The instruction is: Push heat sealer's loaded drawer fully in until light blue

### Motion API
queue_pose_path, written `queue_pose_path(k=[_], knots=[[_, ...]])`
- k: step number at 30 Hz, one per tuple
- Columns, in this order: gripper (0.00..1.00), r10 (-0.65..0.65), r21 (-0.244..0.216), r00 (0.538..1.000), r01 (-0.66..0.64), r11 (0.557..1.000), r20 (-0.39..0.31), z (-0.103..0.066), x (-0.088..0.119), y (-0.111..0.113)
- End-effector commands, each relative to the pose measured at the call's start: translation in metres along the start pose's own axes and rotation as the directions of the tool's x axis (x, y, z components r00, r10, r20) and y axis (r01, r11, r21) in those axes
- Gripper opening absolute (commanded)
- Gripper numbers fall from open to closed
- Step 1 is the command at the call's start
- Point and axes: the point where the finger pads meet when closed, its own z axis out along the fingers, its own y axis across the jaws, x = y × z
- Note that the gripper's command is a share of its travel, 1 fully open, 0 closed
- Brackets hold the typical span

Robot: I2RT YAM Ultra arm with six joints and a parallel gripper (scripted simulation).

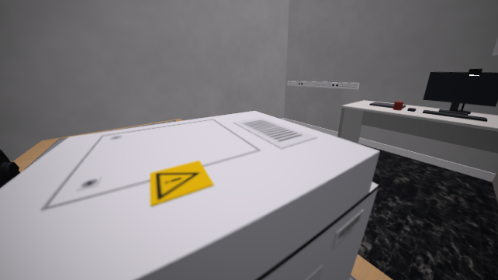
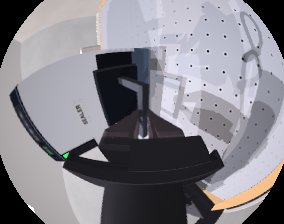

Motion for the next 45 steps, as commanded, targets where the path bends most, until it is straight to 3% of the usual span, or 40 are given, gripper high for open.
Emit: queue_pose_path(k=[1,18,27,45], knots=[[0.0,-0.02,0.006,1.0,0.02,1.0,0.022,-0.004,-0.001,0.006],[0.0,-0.027,-0.013,1.0,0.027,1.0,0.012,0.015,0.001,0.025],[0.0,-0.012,-0.01,1.0,0.012,1.0,0.003,0.024,0.003,0.025],[0.0,-0.011,-0.01,1.0,0.011,1.0,0.002,0.024,0.003,0.024]])
